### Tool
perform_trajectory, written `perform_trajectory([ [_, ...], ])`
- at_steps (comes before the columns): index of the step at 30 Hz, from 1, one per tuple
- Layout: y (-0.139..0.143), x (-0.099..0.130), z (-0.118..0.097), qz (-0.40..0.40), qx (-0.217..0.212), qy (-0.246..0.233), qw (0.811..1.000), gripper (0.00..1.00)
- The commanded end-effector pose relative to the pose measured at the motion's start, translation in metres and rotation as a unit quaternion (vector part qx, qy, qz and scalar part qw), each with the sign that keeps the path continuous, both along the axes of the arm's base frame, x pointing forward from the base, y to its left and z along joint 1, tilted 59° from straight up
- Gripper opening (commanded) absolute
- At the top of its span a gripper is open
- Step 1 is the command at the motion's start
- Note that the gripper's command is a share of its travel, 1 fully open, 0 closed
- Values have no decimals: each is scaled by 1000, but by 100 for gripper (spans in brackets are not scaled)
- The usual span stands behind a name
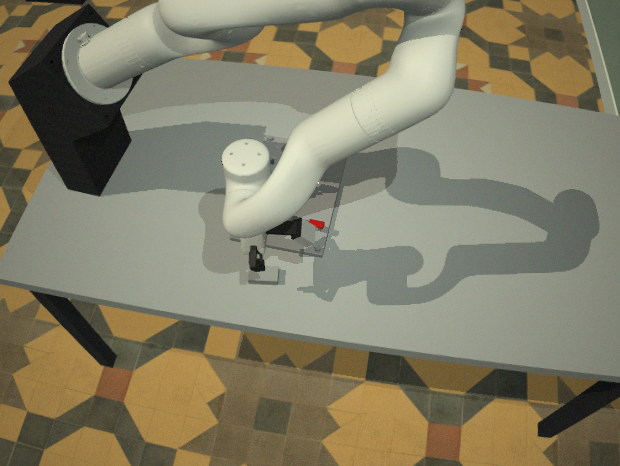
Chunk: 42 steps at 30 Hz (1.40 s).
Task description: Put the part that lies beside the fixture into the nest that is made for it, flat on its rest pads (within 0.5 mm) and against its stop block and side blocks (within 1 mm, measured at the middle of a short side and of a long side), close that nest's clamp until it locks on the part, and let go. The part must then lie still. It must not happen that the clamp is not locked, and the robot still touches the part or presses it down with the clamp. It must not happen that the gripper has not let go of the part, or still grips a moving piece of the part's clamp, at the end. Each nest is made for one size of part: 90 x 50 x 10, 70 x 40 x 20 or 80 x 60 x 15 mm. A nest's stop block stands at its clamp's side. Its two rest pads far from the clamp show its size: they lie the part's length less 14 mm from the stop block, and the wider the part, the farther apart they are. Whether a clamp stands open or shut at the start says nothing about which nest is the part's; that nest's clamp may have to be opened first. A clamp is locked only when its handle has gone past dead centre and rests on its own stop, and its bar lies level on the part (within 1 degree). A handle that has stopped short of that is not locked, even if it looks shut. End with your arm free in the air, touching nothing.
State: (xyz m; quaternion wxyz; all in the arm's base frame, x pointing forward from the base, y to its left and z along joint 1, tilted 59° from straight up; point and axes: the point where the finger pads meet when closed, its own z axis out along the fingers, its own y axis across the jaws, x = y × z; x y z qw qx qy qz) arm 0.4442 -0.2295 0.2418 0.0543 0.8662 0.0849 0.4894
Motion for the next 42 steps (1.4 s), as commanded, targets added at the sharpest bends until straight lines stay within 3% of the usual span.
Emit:
perform_trajectory([
  [1,-1,19,-11,-1,0,-1,1000,100],
  [7,-1,43,-25,-1,0,-1,1000,100],
  [18,-2,64,-38,-1,0,-1,1000,100],
  [42,-2,67,-40,-1,0,-1,1000,100],
])
